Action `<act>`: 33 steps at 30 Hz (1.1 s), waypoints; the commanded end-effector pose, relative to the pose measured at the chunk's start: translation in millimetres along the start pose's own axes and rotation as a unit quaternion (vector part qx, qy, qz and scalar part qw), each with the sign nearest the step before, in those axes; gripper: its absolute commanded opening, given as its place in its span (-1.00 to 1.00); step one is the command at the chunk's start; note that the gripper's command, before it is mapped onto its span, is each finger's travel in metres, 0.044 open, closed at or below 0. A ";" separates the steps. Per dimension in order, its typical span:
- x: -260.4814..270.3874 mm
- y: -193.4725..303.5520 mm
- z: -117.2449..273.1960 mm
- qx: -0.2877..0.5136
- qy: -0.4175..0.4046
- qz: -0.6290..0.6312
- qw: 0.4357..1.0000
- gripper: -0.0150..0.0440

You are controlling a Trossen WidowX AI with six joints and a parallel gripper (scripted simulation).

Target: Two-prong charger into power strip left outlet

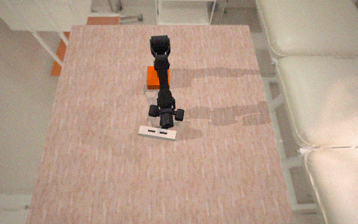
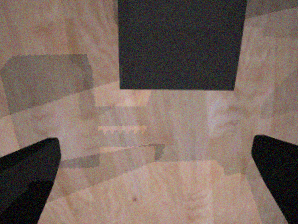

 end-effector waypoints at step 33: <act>-6.2 37.6 63.8 -0.296 -0.050 -0.001 0.954 1.00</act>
Point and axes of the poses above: the point midway between the two fingers, 35 mm back from their tips, its own z axis back along the fingers, its own x axis across the jaws, y = z × x, the point moved 8 cm from there along z, back along the fingers, and after that the axes turned 10 degrees about -z, right-handed, at the moved point
